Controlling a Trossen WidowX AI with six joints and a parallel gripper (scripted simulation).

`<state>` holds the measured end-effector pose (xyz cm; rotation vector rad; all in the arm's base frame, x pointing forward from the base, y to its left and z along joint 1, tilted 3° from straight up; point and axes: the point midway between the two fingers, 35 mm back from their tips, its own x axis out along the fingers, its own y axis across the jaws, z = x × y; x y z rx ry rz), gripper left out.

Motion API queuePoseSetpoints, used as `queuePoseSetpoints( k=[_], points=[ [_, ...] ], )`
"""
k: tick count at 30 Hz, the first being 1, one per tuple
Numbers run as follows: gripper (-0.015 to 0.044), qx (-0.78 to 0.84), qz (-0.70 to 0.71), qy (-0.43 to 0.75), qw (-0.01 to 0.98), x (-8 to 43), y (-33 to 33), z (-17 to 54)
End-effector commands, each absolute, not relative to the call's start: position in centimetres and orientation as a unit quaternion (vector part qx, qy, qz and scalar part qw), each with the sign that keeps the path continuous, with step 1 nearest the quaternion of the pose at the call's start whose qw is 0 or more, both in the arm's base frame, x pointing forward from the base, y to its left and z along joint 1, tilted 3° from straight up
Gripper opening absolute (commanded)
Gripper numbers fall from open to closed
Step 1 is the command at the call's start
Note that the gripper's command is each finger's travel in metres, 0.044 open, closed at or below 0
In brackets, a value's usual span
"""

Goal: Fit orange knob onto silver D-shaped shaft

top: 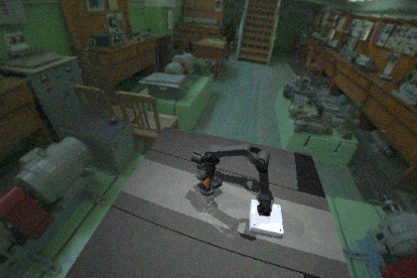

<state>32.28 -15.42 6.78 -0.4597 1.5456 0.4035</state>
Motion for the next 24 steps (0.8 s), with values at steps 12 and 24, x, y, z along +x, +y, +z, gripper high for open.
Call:
queuePoseSetpoints(
  k=[12, 24],
  points=[
    [0.0000, -0.206, 0.181, 0.686, 0.674, 32.32, -15.40, 6.68],
    [0.0000, -0.224, 0.199, 0.681, 0.668, 32.34, -15.40, 7.24]
  ],
)
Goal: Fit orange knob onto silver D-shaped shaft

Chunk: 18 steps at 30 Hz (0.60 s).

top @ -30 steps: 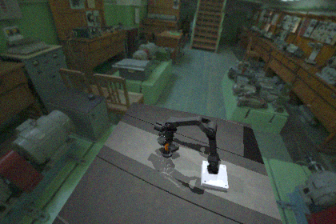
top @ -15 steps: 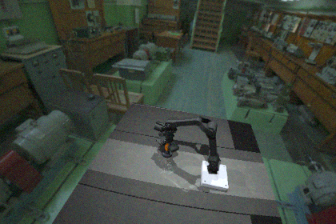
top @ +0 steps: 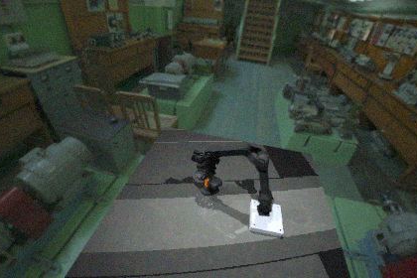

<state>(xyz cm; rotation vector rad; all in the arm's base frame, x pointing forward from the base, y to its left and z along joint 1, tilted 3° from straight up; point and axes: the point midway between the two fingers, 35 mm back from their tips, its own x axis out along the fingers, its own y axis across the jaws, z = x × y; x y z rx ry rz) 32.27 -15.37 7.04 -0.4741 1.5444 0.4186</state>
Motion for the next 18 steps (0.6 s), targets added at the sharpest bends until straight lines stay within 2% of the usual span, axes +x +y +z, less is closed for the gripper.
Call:
queuePoseSetpoints(
  k=[1, 5, 18],
  points=[
    [0.0000, -0.235, 0.210, 0.678, 0.664, 32.35, -15.41, 7.24],
    [0.0000, -0.276, 0.251, 0.664, 0.649, 32.36, -15.47, 7.04],
    [0.0000, -0.275, 0.251, 0.664, 0.649, 32.30, -15.41, 6.69]
  ],
)
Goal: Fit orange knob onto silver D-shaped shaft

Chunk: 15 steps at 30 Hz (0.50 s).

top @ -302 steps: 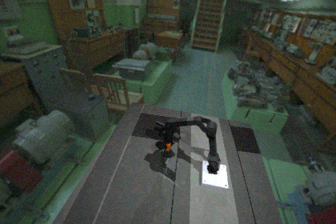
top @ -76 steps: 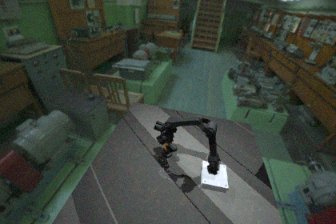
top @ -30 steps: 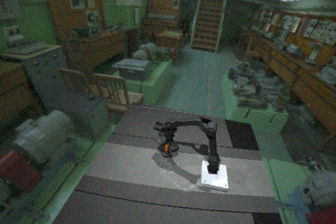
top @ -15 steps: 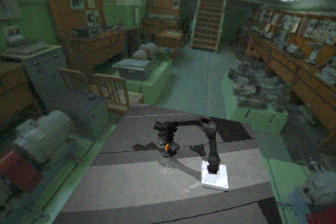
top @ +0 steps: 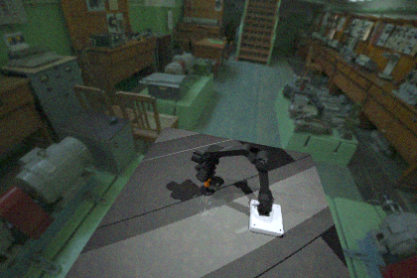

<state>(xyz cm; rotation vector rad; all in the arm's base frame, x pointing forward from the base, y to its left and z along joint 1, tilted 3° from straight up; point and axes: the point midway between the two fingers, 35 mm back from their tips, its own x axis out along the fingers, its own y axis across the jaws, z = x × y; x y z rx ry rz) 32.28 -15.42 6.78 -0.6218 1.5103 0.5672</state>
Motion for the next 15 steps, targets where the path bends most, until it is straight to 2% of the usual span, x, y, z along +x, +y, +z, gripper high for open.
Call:
queuePoseSetpoints(
  k=[1, 15],
  points=[
    [0.0000, -0.275, 0.251, 0.664, 0.649, 32.31, -15.41, 6.66],
    [0.0000, -0.280, 0.256, 0.662, 0.647, 32.31, -15.41, 6.63]
  ],
)
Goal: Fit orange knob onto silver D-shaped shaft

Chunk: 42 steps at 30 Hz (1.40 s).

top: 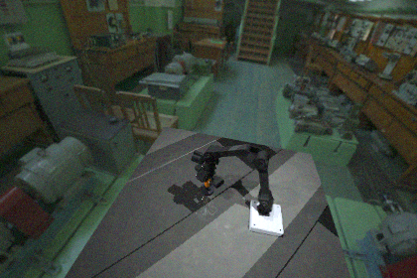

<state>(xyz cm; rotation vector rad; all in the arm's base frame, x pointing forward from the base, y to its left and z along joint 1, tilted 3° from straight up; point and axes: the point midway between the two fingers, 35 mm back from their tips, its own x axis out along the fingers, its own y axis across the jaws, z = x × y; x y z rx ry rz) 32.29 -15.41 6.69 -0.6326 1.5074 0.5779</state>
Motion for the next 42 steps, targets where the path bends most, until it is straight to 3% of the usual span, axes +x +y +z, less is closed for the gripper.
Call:
queuePoseSetpoints(
  k=[1, 42],
  points=[
    [0.0000, -0.280, 0.256, 0.662, 0.647, 32.31, -15.41, 6.63],
    [0.0000, -0.292, 0.269, 0.657, 0.641, 32.29, -15.46, 6.99]
  ],
)
